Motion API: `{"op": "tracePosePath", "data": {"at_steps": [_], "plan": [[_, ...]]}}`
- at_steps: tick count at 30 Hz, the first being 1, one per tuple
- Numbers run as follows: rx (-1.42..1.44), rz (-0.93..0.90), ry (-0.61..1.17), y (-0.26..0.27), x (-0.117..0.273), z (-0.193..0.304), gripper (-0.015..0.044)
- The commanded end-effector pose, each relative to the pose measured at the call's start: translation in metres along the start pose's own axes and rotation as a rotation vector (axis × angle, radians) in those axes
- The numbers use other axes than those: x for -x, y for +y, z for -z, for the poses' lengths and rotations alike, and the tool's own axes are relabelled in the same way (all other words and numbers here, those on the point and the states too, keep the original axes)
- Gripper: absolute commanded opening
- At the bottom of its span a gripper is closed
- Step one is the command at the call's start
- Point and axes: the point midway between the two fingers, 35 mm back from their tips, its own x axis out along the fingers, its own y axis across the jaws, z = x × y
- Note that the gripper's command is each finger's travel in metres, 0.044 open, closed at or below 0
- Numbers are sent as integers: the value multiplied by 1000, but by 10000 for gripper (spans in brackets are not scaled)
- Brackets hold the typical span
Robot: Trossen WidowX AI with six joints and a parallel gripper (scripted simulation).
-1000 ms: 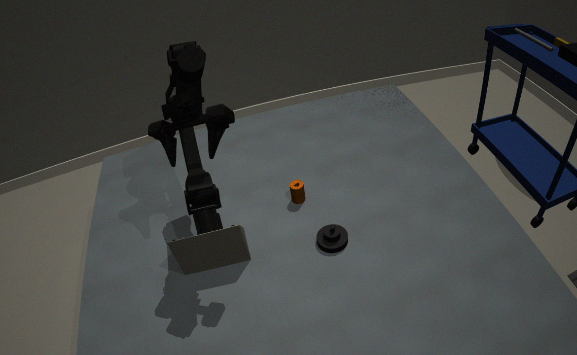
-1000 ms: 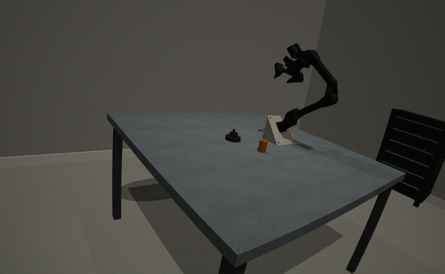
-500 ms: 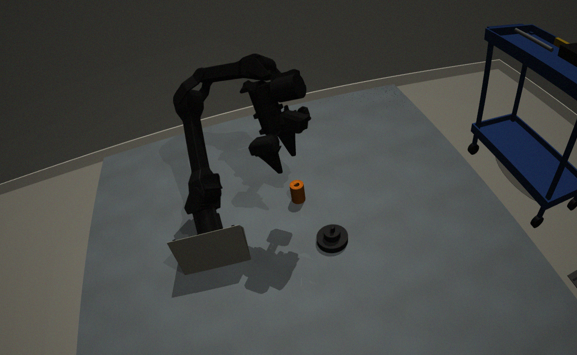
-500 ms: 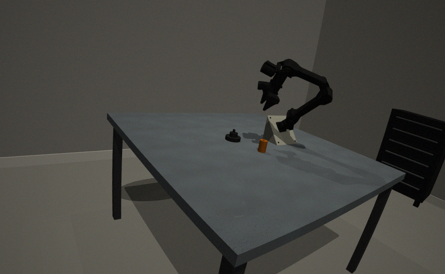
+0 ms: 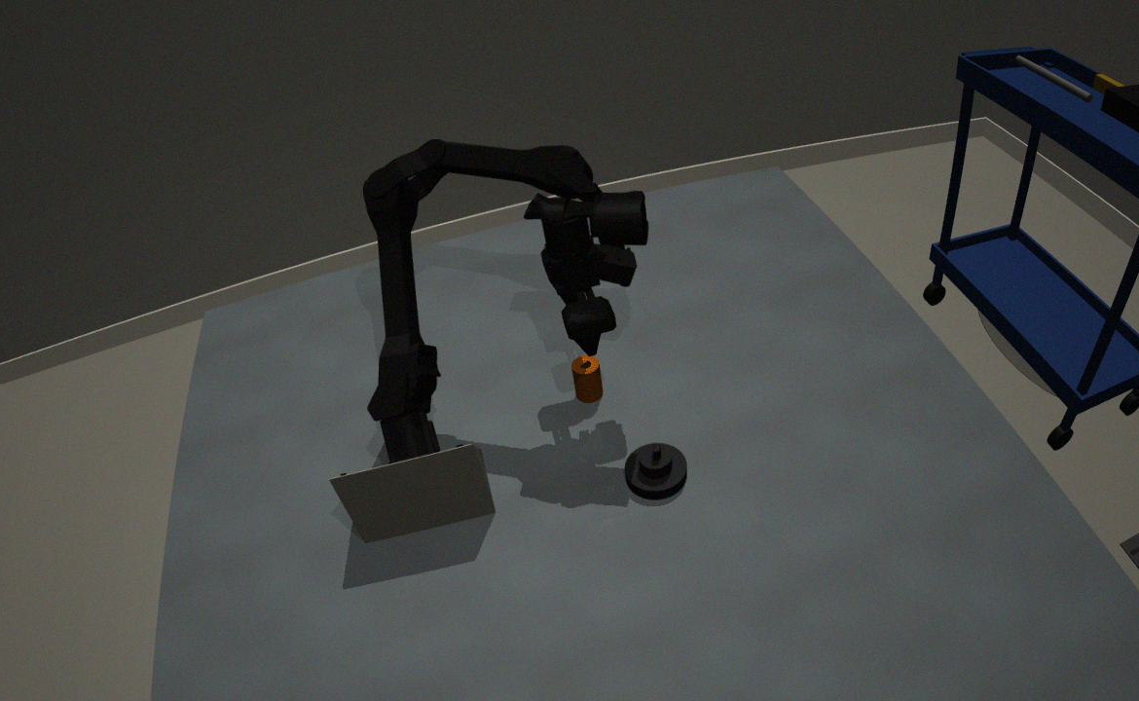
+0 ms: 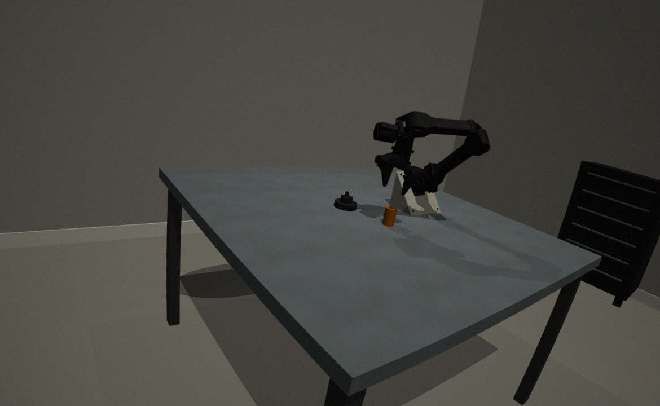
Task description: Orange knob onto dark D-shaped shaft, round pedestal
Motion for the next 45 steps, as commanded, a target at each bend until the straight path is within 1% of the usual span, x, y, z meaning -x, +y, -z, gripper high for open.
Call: {"op": "tracePosePath", "data": {"at_steps": [1, 5, 8, 45], "plan": [[4, -13, 16, 4, -27, 3, 440], [4, -13, 16, 4, -30, 3, 440], [4, -14, 16, 4, -42, 4, 440], [6, -13, 15, 5, -97, 4, 440]]}}
